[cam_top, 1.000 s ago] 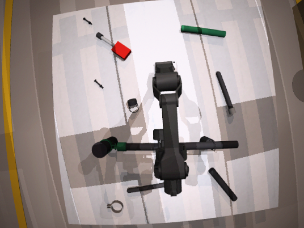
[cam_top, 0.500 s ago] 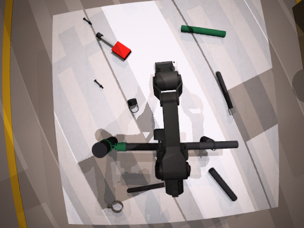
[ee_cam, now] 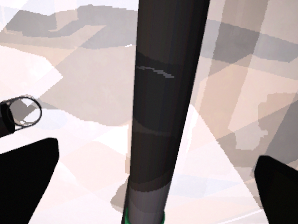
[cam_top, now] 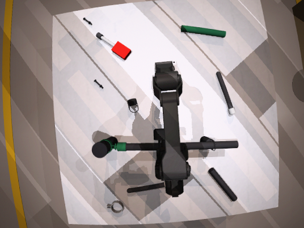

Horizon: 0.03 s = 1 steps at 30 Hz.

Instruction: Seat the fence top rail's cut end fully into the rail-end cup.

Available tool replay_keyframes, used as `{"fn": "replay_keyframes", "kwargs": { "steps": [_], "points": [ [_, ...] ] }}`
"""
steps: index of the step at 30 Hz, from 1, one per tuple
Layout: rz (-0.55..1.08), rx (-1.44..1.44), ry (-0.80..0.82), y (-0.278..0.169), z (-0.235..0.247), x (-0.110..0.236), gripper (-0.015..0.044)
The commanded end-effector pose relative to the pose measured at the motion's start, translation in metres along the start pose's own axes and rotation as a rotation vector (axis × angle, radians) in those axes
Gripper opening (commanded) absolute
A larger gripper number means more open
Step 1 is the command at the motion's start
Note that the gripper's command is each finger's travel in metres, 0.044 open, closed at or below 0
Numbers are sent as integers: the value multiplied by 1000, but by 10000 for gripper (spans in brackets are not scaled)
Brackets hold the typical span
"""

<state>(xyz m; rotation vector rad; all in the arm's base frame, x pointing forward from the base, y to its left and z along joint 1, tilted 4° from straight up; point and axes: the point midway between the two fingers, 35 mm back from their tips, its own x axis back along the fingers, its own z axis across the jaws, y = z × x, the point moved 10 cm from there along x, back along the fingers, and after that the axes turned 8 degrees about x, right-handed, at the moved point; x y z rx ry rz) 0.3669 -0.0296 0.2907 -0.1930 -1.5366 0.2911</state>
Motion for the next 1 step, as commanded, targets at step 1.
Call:
{"fn": "replay_keyframes", "kwargs": {
  "steps": [1],
  "points": [
    [4,7,2,0,0,0,440]
  ]
}}
